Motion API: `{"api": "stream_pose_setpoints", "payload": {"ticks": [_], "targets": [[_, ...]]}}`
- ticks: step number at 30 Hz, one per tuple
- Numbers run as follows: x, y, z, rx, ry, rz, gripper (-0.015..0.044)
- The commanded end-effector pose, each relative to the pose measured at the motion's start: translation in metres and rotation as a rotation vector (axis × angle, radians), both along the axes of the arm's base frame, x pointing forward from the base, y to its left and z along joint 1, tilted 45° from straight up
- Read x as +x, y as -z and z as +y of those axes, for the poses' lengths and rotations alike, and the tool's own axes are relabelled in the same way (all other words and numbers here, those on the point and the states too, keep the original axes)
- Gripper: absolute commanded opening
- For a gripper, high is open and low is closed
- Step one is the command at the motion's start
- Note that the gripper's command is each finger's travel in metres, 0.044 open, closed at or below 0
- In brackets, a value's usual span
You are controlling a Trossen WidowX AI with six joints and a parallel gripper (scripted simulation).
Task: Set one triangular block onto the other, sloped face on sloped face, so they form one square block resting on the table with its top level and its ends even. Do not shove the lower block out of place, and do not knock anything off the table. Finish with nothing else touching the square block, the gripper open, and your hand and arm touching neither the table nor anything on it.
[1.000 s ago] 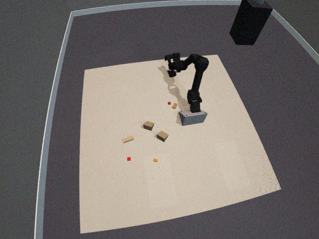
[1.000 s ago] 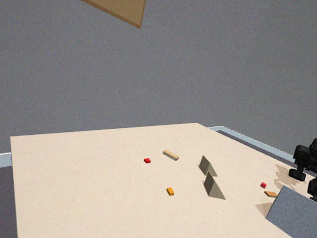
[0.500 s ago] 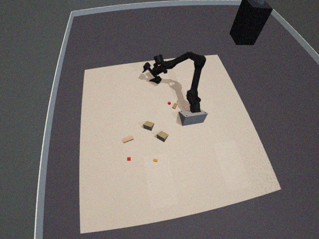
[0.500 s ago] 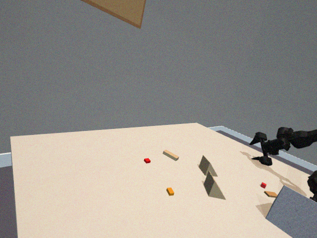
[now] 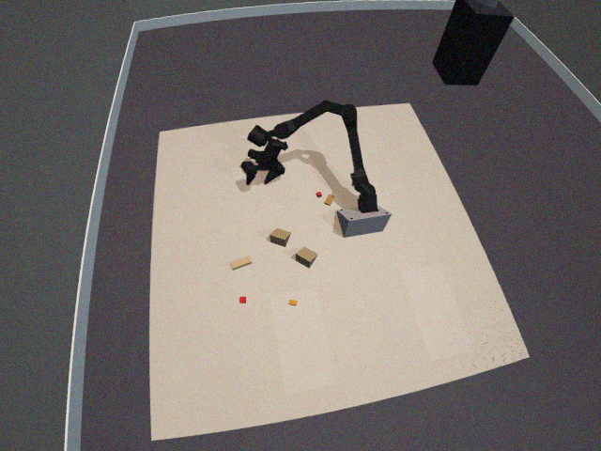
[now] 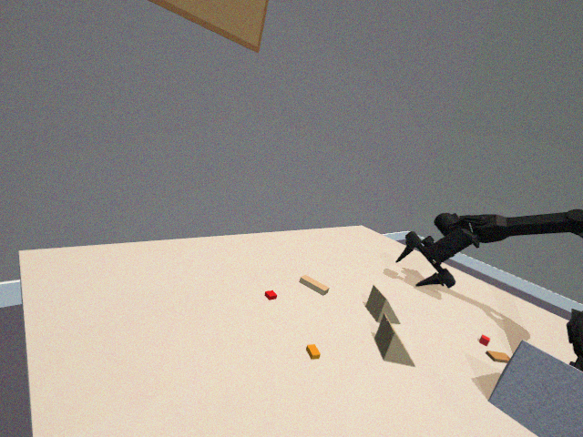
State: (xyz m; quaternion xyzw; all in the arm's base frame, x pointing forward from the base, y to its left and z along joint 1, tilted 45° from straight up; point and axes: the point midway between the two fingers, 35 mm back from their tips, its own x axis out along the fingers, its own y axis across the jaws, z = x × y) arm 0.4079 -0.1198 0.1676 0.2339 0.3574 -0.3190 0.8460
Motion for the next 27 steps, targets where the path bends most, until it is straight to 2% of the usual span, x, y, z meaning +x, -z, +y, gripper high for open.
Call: {"api": "stream_pose_setpoints", "payload": {"ticks": [1,9,18,27], "targets": [[0.008,0.046,0.054,-0.127,-0.251,0.329,0.0440],[-0.007,0.106,0.151,-0.438,-0.774,0.906,0.0440],[-0.046,0.144,0.243,-0.873,-1.351,1.518,0.0440],[-0.049,0.146,0.249,-0.906,-1.388,1.561,0.0440]]}}
